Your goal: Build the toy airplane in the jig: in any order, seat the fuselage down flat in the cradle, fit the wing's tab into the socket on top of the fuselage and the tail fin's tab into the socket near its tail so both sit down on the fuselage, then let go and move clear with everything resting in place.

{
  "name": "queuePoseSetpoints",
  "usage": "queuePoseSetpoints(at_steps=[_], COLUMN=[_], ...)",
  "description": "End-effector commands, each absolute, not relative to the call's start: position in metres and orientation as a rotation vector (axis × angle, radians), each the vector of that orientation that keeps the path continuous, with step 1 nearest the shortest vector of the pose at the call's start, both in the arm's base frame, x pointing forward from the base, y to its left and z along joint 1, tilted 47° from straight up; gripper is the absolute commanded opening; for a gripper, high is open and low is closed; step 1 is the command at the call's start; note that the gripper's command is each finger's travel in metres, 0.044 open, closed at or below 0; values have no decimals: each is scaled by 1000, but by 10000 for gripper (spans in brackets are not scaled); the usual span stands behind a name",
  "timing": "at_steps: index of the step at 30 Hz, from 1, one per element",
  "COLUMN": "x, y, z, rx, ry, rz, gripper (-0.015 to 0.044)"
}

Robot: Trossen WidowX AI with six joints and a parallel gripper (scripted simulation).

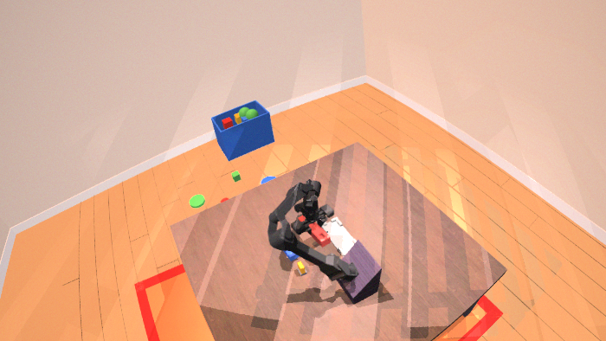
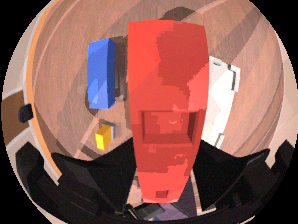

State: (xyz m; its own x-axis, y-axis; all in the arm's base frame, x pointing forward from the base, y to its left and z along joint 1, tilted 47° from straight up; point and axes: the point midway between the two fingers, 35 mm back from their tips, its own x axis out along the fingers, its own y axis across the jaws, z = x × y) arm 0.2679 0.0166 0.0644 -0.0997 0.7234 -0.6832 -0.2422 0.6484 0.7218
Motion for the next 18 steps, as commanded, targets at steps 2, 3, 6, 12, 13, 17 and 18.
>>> queuePoseSetpoints(at_steps=[2,3,6,12,13,17,18], x=[271,272,274,278,278,280,281], y=[11,10,7,1,0,-4,-4], z=[65,62,53,34,31,19,16], rx=[414,415,418,423,423,427,428], ry=[1446,1447,1448,1452,1452,1454,1455], rz=[846,845,842,836,835,831,830], gripper=[0,0,0,0,0,0,0])
